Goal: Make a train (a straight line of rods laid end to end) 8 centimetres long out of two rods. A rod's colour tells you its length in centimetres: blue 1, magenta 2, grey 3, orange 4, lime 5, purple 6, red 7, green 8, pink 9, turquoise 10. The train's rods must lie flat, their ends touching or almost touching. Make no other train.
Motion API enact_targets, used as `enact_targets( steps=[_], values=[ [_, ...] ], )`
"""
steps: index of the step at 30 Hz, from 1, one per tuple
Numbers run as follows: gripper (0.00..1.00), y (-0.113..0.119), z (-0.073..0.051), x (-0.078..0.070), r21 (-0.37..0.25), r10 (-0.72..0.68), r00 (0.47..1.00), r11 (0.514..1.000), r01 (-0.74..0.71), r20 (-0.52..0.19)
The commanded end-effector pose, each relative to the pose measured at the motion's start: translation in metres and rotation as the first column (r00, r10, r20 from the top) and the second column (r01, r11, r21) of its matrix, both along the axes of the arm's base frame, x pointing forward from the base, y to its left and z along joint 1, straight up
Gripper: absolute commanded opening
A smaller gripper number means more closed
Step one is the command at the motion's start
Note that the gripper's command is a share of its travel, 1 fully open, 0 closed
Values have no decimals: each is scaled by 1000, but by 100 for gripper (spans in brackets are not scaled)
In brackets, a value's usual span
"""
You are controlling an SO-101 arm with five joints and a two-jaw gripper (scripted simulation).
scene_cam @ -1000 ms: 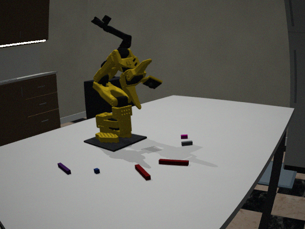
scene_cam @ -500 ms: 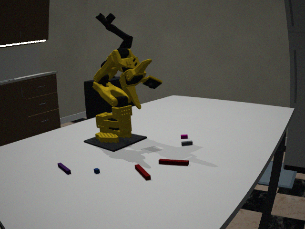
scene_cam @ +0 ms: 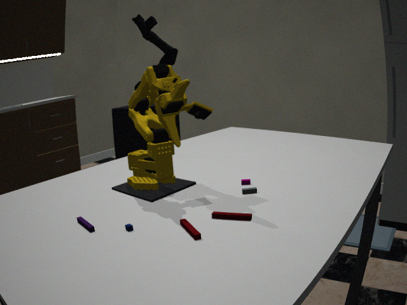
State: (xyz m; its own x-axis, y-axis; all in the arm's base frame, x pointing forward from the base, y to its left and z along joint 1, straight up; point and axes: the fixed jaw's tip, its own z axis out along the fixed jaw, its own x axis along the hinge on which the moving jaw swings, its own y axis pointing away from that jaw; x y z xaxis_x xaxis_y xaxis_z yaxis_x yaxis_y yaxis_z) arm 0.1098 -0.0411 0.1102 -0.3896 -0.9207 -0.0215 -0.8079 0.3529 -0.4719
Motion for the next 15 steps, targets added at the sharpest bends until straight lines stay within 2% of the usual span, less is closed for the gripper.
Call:
enact_targets(
  steps=[1, 6, 12, 13, 15],
  values=[
    [100, -11, -3, -5, 1, -94, 995, 996, 94, -12],
    [100, -29, -3, -16, 1, -270, 963, 963, 270, -12],
    [100, -48, -3, -33, 1, -471, 882, 882, 471, -12],
    [100, -50, -3, -36, 1, -499, 866, 866, 499, -12],
    [100, -50, -3, -36, 1, -499, 866, 866, 499, -12]
  ],
)
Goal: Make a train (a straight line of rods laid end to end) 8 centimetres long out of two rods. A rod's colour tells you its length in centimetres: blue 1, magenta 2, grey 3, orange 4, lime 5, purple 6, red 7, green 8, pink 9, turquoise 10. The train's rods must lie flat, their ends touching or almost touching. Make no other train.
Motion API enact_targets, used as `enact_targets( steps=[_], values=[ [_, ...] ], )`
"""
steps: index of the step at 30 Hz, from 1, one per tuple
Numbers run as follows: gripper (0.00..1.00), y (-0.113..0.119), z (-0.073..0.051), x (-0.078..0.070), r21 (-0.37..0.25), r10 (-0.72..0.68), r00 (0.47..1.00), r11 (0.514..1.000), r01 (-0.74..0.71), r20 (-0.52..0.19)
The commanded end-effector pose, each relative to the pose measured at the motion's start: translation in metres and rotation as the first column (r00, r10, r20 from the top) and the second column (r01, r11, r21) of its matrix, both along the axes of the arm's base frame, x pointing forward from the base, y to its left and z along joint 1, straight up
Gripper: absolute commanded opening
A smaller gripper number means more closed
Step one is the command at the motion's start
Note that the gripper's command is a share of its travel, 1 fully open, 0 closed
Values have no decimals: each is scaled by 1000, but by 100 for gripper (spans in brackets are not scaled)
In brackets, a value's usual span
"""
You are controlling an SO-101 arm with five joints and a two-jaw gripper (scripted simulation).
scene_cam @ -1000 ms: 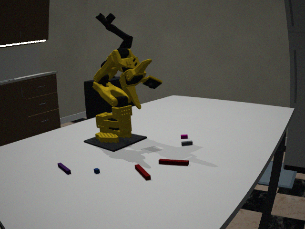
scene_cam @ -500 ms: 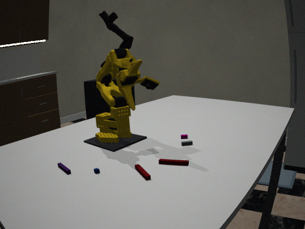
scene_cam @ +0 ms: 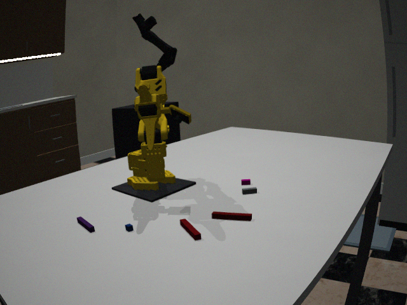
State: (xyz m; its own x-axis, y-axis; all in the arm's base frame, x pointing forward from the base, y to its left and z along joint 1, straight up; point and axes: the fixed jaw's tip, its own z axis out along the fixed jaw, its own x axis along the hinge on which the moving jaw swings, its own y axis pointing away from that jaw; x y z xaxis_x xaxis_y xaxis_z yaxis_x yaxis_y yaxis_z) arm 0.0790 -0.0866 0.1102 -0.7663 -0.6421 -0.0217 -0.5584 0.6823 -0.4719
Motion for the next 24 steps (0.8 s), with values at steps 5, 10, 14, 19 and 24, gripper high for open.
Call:
enact_targets(
  steps=[5, 10, 14, 19, 24],
  values=[
    [100, -14, -3, -18, 6, -180, 984, 984, 180, -10],
    [100, -18, -3, -25, 6, -249, 968, 968, 249, -10],
    [100, -19, -3, -27, 6, -265, 964, 964, 265, -10],
    [100, -19, -3, -27, 5, -268, 963, 964, 268, -9],
    [100, -19, -3, -27, 5, -268, 963, 964, 268, -9]
  ],
)
